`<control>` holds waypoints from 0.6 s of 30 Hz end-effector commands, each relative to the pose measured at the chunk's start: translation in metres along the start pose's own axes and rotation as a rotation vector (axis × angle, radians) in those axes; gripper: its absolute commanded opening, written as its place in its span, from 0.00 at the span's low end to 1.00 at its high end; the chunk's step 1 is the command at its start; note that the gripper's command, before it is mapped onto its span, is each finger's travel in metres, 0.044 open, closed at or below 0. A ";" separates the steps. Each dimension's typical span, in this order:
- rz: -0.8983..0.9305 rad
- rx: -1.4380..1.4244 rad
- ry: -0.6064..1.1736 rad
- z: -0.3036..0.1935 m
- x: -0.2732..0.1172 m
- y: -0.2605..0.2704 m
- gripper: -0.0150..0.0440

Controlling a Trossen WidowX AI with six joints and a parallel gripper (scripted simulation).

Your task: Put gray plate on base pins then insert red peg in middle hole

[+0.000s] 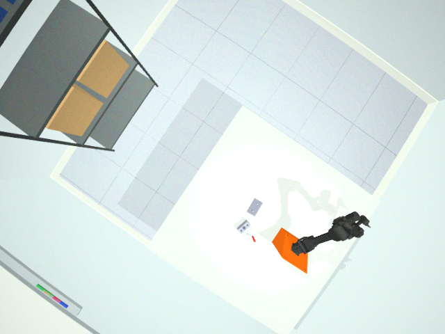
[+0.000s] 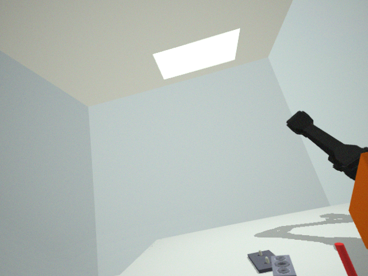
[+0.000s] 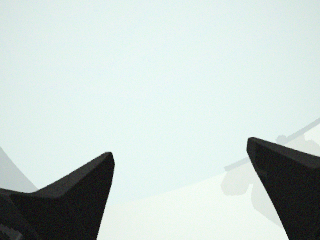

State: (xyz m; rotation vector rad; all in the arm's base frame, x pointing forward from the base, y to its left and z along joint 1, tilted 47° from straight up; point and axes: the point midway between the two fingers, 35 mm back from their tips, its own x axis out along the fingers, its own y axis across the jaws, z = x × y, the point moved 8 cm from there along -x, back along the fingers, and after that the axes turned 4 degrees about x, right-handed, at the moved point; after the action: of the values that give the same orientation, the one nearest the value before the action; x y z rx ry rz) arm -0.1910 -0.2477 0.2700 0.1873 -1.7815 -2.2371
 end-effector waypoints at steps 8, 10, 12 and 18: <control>0.111 -0.222 0.397 -0.088 -0.071 0.039 1.00; 0.142 -0.263 0.469 -0.101 -0.089 0.046 1.00; 0.178 -0.303 0.541 -0.113 -0.108 0.053 1.00; 0.303 -0.422 0.749 -0.142 -0.171 0.071 1.00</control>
State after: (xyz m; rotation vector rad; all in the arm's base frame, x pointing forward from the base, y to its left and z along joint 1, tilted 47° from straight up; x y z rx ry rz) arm -0.0128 -0.3402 0.2919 0.5220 -0.9897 -1.9665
